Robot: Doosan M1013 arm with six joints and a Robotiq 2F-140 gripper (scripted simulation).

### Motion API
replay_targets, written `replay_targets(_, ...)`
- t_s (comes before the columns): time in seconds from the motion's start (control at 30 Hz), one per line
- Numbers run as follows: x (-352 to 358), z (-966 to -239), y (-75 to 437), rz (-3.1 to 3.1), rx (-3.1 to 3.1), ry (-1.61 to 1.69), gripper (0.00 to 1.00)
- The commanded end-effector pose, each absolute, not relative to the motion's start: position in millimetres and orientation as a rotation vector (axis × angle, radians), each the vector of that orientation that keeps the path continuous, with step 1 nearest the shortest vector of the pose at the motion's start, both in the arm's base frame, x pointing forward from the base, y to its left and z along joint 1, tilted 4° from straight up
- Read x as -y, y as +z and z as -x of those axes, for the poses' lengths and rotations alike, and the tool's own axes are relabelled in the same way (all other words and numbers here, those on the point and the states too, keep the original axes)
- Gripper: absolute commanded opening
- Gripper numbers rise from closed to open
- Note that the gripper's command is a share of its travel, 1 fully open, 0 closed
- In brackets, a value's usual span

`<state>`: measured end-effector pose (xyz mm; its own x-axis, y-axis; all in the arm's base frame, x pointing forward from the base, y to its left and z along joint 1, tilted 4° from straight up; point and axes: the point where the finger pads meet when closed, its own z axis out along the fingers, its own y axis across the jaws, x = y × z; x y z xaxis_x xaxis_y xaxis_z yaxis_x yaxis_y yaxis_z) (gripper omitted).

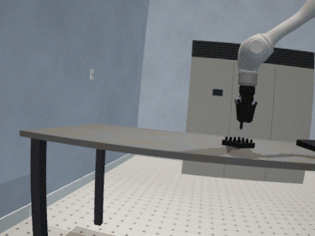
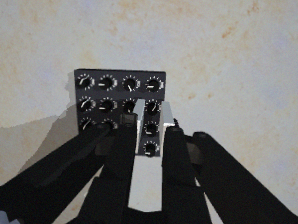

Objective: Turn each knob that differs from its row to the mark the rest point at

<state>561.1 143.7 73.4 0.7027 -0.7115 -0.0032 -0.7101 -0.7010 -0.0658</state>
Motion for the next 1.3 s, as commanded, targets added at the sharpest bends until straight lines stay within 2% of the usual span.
replay_targets(0.0,-144,-561,74,2.841,-1.187,-0.034,0.12)
replay_targets(1.27,-144,-562,60,2.841,-1.187,-0.034,0.12)
